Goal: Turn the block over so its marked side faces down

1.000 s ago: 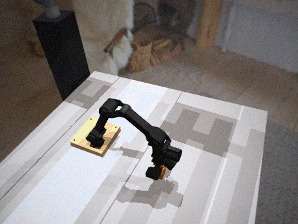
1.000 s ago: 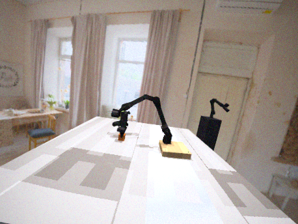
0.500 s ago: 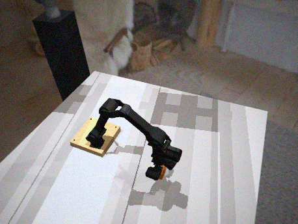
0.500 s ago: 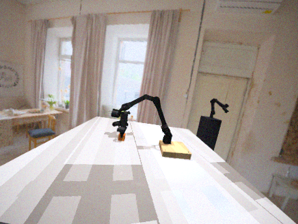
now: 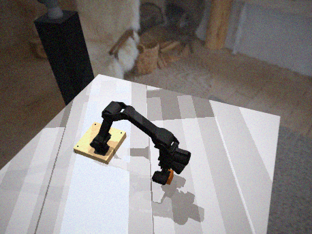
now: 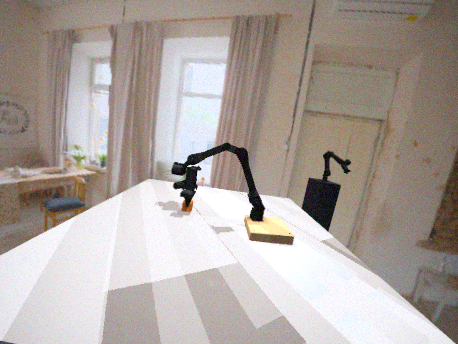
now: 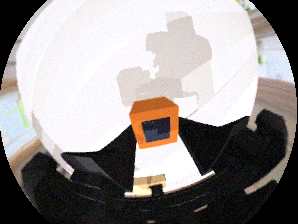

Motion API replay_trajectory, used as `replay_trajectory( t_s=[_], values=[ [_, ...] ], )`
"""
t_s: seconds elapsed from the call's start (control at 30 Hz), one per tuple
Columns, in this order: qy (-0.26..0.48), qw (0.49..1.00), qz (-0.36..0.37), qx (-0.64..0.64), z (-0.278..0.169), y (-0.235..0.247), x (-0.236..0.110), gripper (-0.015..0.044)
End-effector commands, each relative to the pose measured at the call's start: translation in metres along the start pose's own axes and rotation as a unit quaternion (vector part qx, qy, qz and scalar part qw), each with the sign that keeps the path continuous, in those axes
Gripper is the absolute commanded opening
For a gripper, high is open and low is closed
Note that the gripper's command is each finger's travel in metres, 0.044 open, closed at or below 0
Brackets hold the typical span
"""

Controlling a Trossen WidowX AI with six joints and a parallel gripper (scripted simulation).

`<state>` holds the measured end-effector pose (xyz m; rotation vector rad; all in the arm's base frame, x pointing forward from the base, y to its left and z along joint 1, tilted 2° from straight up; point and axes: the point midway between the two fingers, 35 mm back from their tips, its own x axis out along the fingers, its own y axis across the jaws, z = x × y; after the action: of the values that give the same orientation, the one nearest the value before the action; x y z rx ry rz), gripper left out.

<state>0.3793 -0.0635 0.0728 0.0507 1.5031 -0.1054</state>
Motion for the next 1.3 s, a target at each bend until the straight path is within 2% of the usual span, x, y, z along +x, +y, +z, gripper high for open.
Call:
replay_trajectory(
  t_s=[0.0,1.0,1.27],
  values=[
    [-0.022,1.0,0.001,-0.001,0.0009,0.0001,-0.0003,0.0],
    [-0.241,0.971,0.001,-0.001,-0.0039,0.0001,0.005,0.0],
    [-0.253,0.967,0.001,-0.001,-0.0048,0.0001,0.0051,0.0]
  ],
)
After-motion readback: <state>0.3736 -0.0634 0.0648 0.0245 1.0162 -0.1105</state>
